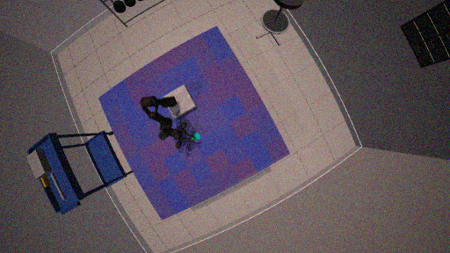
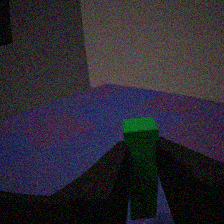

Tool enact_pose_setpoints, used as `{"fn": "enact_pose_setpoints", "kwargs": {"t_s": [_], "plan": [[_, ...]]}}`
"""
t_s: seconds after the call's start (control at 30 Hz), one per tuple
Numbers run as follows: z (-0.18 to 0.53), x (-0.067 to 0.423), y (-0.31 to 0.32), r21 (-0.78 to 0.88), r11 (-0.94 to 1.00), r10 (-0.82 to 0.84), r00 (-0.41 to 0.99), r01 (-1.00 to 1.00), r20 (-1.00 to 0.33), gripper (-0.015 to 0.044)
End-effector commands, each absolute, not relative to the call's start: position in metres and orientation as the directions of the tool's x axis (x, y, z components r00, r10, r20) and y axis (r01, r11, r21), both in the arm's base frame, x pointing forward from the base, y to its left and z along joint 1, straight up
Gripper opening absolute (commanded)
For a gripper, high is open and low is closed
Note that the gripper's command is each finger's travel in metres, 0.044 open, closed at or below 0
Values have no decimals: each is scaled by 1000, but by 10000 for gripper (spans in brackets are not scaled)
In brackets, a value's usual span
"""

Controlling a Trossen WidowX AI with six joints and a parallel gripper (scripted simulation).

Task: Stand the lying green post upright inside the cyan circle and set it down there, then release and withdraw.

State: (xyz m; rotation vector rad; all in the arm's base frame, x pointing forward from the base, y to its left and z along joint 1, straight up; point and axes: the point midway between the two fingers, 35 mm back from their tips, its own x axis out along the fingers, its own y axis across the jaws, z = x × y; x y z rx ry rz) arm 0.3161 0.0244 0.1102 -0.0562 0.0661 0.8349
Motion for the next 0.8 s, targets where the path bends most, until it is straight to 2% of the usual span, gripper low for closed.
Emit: {"fn": "enact_pose_setpoints", "kwargs": {"t_s": [0.0, 0.77], "plan": [[99, 317, 24, -17, 668, 741, 667, -744, -83, 22], [47, 313, 26, -16, 667, 742, 665, -745, -87, 22]]}}
